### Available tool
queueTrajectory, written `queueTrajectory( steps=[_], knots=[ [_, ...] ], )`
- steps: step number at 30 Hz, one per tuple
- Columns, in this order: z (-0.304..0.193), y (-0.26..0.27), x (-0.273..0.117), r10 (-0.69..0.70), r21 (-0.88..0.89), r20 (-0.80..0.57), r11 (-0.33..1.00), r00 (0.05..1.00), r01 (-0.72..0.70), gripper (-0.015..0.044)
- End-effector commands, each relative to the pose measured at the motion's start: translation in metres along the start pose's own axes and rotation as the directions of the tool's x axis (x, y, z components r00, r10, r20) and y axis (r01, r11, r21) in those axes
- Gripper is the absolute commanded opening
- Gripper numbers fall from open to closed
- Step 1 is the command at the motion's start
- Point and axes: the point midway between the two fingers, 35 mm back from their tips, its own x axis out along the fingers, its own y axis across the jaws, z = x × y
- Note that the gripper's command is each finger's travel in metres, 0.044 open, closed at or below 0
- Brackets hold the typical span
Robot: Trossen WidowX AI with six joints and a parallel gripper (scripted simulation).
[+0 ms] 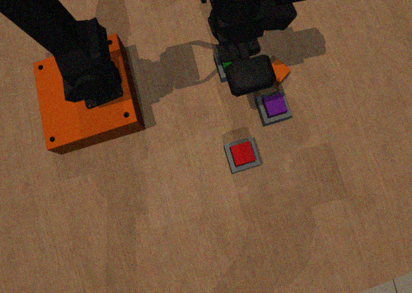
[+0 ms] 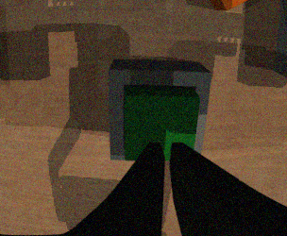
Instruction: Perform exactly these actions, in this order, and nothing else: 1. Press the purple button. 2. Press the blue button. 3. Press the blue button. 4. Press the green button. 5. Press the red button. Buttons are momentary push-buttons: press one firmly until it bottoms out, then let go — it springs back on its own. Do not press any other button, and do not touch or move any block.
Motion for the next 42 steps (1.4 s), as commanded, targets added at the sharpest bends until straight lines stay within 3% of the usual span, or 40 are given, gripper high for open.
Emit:
queueTrajectory(
  steps=[1, 6, 12, 24, 29, 35, 42],
  knots=[
    [0.001, -0.001, -0.015, -0.003, -0.005, 0.004, 1.0, 1.0, 0.003, 0.002],
    [0.0, 0.0, -0.067, -0.003, -0.005, 0.004, 1.0, 1.0, 0.003, 0.002],
    [0.001, -0.008, -0.068, -0.004, -0.005, 0.005, 1.0, 1.0, 0.004, 0.002],
    [-0.026, -0.153, -0.07, -0.019, -0.004, 0.002, 1.0, 1.0, 0.019, 0.002],
    [-0.03, -0.16, -0.07, -0.019, -0.004, 0.001, 1.0, 1.0, 0.019, 0.002],
    [-0.03, -0.162, -0.01, -0.019, -0.004, 0.0, 1.0, 1.0, 0.019, 0.002],
    [-0.03, -0.162, -0.007, -0.019, -0.004, 0.0, 1.0, 1.0, 0.019, 0.002]
  ],
)
